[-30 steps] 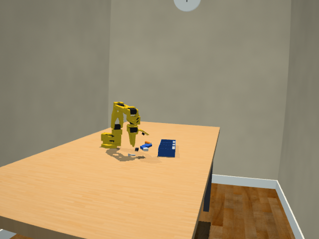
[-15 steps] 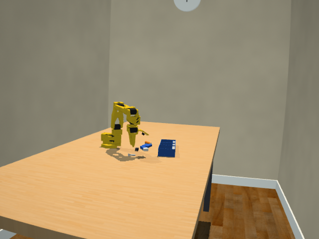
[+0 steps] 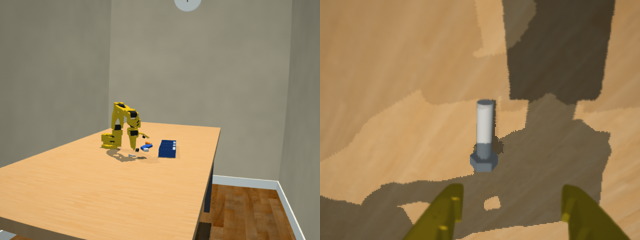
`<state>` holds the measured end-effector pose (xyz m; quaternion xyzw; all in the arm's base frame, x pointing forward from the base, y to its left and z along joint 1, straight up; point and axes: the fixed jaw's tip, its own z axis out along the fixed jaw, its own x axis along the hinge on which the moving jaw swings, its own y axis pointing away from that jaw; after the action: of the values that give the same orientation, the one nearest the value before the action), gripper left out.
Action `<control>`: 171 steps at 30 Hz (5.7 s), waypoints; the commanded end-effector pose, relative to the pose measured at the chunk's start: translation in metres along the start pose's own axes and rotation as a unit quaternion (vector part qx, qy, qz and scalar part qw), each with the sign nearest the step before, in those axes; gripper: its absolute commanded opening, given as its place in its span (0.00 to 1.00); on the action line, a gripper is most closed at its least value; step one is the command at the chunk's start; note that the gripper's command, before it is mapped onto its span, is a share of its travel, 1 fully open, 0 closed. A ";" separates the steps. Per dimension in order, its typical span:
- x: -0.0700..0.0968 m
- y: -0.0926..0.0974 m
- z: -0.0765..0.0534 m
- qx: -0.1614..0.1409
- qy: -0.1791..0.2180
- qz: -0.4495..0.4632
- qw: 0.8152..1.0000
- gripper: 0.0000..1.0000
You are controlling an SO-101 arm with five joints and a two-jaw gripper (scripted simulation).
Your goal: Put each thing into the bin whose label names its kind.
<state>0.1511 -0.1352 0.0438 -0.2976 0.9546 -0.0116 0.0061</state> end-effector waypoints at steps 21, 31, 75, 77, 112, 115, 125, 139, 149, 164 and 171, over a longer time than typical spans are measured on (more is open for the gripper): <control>0.001 -0.003 0.027 0.014 -0.004 0.000 1.000 0.22; 0.002 0.002 0.035 -0.005 0.001 0.000 1.000 0.22; 0.002 0.002 0.035 -0.005 0.001 0.000 1.000 0.07; 0.002 0.002 0.035 -0.005 0.001 0.000 1.000 0.05; 0.002 0.002 0.035 -0.005 0.001 0.000 1.000 0.00; 0.002 0.002 0.034 -0.005 0.001 0.000 1.000 0.00; 0.002 -0.001 0.023 -0.005 0.001 0.000 1.000 0.00; 0.002 -0.003 -0.008 -0.005 0.001 0.000 1.000 0.00; 0.002 -0.003 -0.013 -0.005 0.001 0.001 1.000 0.00; -0.023 -0.006 -0.019 0.001 -0.002 0.054 0.999 0.00; -0.037 -0.006 -0.023 0.003 -0.005 0.084 0.996 0.00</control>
<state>0.1755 -0.1185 0.0579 -0.2254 0.9743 0.0013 -0.0021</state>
